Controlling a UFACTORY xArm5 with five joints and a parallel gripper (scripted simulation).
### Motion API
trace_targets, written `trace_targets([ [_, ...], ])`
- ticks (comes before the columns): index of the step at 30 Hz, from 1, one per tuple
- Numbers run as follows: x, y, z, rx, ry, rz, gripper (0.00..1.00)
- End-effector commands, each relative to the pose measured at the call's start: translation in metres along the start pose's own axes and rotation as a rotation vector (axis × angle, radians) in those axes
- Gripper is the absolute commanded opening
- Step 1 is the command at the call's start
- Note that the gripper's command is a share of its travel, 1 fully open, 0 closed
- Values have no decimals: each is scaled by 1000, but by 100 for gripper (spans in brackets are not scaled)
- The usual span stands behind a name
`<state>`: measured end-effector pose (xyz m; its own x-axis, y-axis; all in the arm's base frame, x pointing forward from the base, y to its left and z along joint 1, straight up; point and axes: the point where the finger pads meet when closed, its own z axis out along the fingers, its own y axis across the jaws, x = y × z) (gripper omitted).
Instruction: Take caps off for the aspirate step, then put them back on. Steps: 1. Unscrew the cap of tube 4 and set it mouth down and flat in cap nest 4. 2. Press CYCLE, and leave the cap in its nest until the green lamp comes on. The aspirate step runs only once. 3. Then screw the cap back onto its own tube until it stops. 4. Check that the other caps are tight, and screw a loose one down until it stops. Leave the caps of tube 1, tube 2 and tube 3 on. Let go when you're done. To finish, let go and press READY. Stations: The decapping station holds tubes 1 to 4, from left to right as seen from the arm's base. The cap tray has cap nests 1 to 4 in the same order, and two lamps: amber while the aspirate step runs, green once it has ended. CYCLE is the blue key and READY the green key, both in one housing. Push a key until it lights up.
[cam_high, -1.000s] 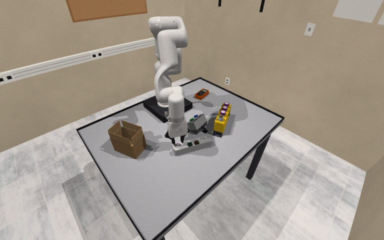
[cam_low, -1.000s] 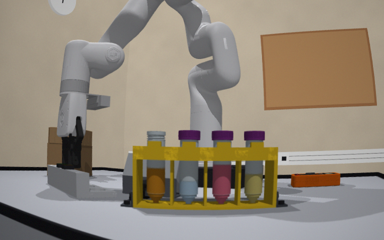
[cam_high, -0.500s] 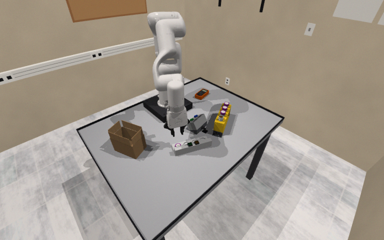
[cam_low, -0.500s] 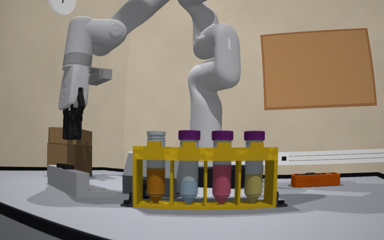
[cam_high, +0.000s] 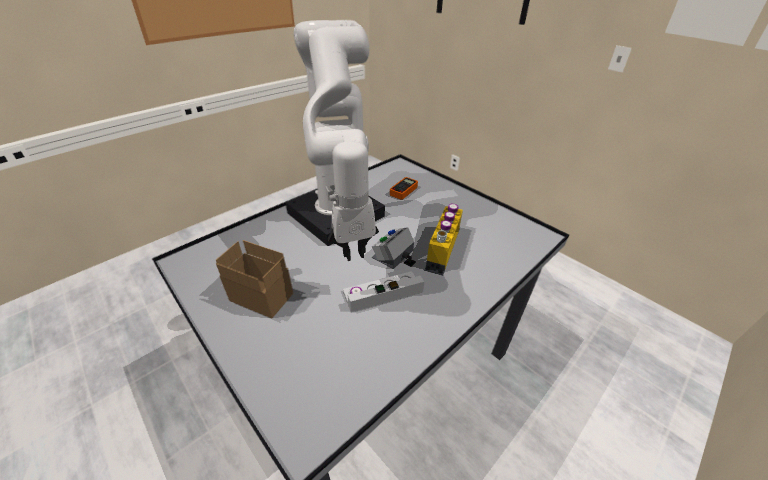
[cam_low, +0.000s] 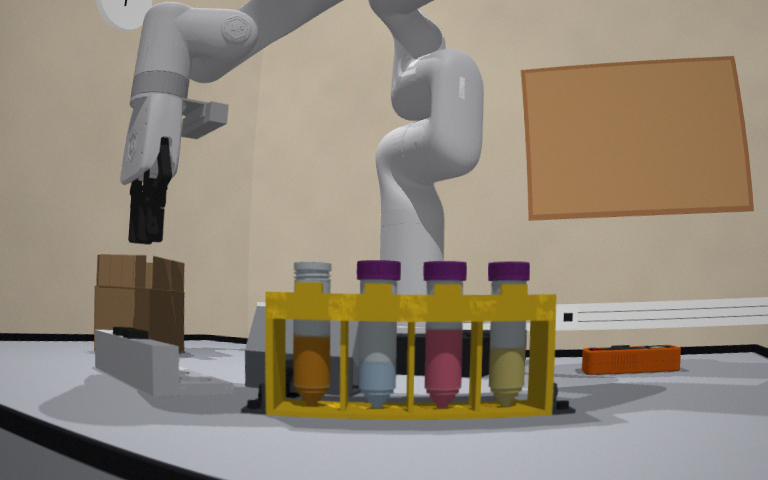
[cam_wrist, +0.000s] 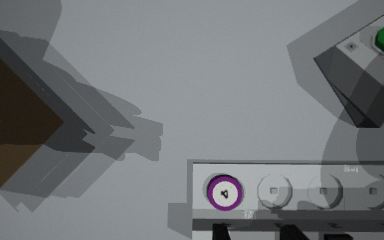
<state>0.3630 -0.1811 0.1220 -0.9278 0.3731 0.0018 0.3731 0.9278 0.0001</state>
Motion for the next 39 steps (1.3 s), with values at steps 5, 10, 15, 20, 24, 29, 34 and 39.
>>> trace_targets([
  [5, 28, 30, 8, -5, -3, 412, 0],
  [10, 43, 46, 13, -5, -2, 636, 0],
  [15, 52, 55, 16, -5, -1, 770, 0],
  [20, 78, 82, 24, -6, -2, 999, 0],
  [24, 94, 99, 29, -6, -2, 999, 0],
  [29, 118, 123, 37, -7, -1, 999, 0],
  [34, 134, 139, 42, -7, -1, 999, 0],
  [39, 158, 164, 50, -7, -1, 999, 0],
])
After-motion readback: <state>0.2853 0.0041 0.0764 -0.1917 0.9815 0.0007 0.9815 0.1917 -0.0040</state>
